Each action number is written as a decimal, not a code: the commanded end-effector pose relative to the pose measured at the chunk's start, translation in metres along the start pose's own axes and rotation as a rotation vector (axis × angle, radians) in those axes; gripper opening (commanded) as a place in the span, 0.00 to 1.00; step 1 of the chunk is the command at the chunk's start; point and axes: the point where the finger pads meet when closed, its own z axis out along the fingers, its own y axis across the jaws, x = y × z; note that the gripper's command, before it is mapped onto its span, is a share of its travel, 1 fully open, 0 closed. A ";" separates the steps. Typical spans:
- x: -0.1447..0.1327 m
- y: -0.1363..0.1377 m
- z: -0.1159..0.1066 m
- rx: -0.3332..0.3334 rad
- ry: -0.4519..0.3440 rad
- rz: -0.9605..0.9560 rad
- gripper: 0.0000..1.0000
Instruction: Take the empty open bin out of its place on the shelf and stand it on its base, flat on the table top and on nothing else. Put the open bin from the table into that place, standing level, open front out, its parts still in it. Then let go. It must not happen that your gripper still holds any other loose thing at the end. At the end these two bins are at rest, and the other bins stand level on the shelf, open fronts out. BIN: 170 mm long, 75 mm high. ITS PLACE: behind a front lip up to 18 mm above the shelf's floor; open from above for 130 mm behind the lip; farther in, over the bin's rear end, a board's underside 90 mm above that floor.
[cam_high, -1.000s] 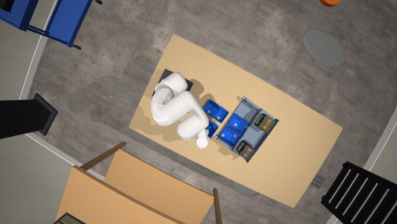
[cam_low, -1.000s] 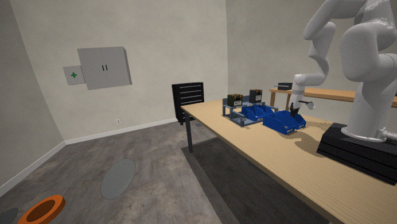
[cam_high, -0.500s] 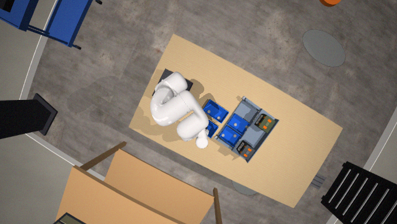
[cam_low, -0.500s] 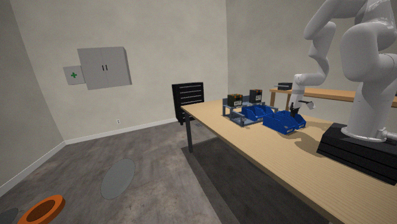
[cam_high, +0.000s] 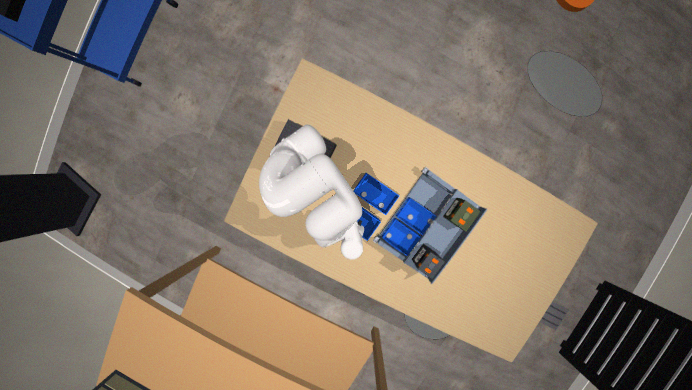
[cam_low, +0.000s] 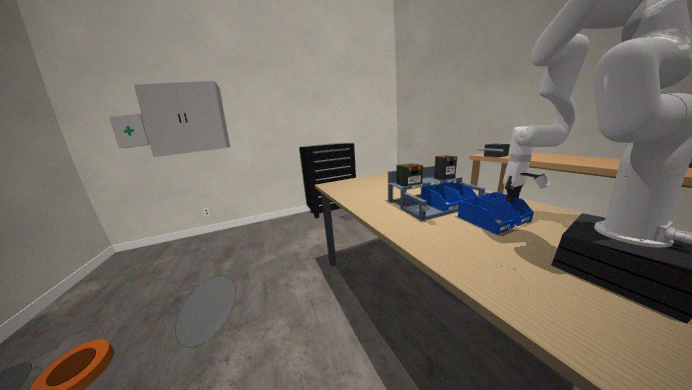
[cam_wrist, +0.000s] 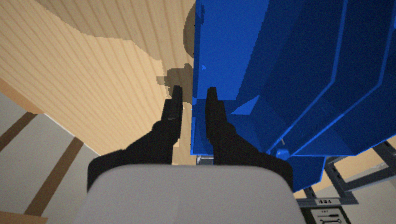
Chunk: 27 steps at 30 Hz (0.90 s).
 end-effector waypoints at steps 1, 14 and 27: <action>-0.001 0.000 -0.006 0.001 -0.003 0.000 0.26; -0.001 0.000 -0.023 0.001 -0.003 0.000 0.26; -0.001 0.000 -0.043 0.001 -0.003 0.000 0.26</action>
